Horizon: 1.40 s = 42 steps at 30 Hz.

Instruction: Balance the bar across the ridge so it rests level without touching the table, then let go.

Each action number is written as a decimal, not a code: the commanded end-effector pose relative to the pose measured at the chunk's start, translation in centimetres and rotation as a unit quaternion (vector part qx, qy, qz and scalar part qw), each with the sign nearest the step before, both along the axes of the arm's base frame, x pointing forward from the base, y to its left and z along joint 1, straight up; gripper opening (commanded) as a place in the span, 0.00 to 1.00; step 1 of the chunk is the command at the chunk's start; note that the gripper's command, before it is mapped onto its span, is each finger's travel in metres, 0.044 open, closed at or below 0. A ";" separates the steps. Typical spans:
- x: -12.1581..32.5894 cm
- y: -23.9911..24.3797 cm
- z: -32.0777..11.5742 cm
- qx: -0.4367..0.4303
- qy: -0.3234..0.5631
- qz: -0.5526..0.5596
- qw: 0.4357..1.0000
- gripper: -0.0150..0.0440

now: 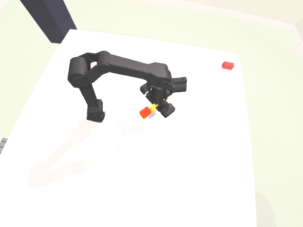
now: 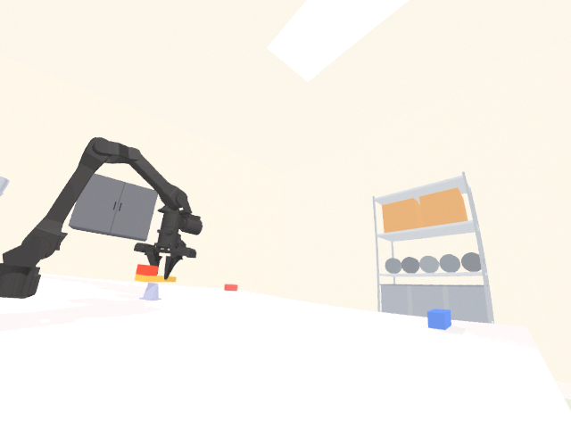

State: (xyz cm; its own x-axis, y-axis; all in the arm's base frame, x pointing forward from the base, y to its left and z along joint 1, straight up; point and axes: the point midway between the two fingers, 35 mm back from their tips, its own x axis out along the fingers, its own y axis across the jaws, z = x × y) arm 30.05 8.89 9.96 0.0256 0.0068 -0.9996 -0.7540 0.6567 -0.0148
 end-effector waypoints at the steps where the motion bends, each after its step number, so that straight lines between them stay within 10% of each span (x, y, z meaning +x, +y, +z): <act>1: 0.0 0.0 0.1 0.000 0.000 0.000 1.000 0.25; 36: 0.0 0.0 0.0 0.000 0.000 0.000 1.000 0.25; 42: 0.0 0.0 0.0 0.000 0.000 0.000 1.000 0.52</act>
